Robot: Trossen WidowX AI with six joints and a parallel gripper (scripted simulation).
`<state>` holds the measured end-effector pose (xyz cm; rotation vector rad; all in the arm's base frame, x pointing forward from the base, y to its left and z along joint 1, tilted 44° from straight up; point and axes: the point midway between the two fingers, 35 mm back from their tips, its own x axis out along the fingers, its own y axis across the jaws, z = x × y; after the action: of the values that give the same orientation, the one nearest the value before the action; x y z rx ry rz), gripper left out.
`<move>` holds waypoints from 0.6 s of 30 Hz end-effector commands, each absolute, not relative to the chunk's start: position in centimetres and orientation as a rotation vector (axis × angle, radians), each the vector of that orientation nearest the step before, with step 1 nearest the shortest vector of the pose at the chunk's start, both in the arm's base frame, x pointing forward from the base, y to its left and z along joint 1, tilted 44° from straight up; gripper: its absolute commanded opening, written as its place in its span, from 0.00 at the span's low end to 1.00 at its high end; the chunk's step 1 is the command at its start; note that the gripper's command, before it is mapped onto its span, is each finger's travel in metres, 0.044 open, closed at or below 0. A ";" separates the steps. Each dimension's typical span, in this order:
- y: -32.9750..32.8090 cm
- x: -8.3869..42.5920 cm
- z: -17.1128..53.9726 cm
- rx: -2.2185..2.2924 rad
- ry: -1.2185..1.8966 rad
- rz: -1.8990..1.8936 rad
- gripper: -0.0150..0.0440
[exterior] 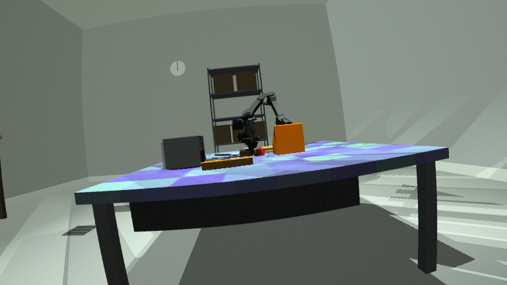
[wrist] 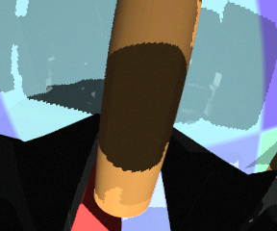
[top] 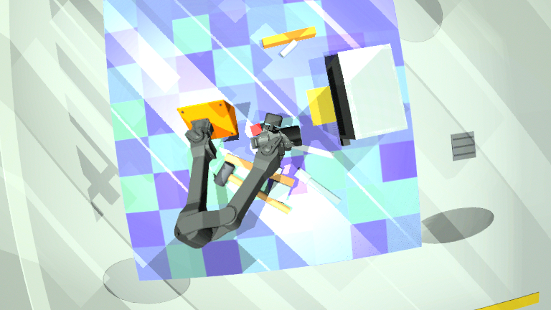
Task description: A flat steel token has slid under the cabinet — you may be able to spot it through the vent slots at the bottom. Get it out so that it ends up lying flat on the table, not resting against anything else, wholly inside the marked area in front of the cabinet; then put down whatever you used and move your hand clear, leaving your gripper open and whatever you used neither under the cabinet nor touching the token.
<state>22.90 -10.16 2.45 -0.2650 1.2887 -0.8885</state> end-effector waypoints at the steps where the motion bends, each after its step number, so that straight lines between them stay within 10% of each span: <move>1: -10.1 22.9 2.5 -0.242 1.272 -0.906 0.25; 18: -9.6 23.2 2.0 -0.173 1.229 -0.959 0.25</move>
<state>23.02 -9.87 2.12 -0.1807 1.2381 -0.9565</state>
